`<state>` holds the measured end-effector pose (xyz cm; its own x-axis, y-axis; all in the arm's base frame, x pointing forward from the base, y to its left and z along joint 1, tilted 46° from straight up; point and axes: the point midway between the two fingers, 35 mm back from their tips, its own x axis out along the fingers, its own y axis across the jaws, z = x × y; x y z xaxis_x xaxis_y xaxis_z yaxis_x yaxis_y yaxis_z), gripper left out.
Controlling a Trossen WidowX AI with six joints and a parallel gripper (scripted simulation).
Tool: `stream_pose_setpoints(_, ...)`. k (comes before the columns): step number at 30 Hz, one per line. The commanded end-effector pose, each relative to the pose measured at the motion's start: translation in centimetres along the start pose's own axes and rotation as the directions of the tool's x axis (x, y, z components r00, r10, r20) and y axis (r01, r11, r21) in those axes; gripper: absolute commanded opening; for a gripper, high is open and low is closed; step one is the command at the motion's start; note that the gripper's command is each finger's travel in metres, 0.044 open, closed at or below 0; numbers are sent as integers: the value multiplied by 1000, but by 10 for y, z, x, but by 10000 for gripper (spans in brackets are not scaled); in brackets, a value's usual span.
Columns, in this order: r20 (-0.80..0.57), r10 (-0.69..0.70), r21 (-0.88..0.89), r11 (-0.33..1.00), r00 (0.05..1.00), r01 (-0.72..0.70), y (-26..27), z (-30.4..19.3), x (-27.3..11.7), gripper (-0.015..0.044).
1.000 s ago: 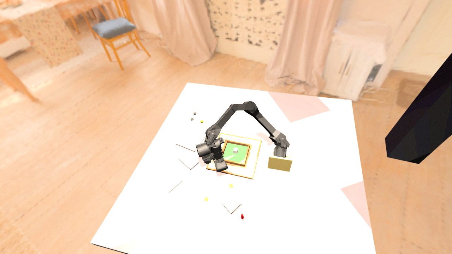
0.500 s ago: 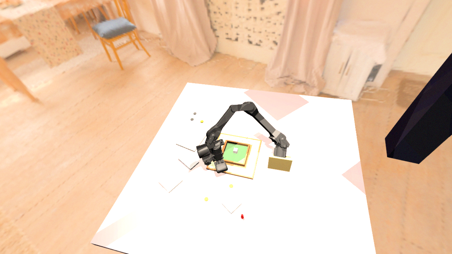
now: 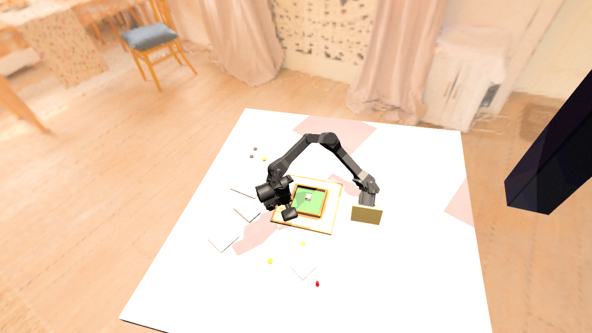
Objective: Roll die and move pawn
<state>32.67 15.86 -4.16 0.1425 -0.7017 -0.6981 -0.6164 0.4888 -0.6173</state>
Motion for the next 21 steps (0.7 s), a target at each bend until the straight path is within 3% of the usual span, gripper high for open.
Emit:
stream_pose_setpoints(1,-6,9,32,999,1000,-9,-2,-8,-8,440)
stream_pose_setpoints(12,-11,16,437,900,1000,-9,6,-156,-80,440)
stream_pose_setpoints(13,5,15,361,932,1000,-16,6,-122,-75,440)
stream_pose_setpoints(21,5,15,361,932,1000,-16,6,-122,-75,440)
